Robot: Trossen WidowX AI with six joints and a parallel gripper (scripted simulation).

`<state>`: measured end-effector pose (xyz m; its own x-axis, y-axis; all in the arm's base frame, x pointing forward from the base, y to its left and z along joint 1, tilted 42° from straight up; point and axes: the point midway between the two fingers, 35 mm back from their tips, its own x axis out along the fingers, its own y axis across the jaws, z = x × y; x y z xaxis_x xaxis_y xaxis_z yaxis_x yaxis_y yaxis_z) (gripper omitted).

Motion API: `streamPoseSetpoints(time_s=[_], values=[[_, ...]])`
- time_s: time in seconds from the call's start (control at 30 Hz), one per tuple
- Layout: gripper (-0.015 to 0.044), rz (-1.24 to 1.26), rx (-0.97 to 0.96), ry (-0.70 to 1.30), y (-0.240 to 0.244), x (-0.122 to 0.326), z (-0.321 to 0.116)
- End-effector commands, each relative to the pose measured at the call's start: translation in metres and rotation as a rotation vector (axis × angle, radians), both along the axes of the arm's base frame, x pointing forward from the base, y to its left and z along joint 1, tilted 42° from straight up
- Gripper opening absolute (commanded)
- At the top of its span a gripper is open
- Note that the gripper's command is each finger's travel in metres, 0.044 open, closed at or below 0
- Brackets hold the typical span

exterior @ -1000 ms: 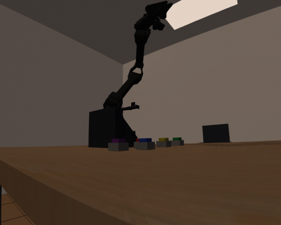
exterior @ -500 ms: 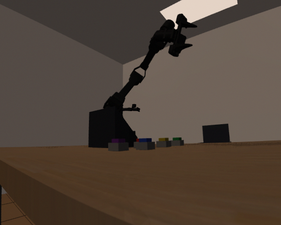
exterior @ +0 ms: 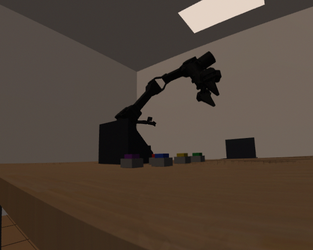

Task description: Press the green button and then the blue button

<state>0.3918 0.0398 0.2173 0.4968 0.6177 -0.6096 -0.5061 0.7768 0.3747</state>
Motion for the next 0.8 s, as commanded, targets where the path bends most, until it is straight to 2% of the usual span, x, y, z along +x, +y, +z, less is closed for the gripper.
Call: streamPoseSetpoints(time_s=[0.0,0.13,0.2,0.57,0.77], values=[[0.04,-0.027,0.099,0.367,0.054,-0.041,-0.035],[0.04,-0.062,0.118,0.644,0.089,-0.08,-0.055],[0.04,-0.075,0.115,0.722,0.098,-0.091,-0.06],[0.04,-0.079,0.113,0.742,0.1,-0.095,-0.062],[0.0243,-0.078,0.116,0.742,0.14,-0.093,-0.105]])
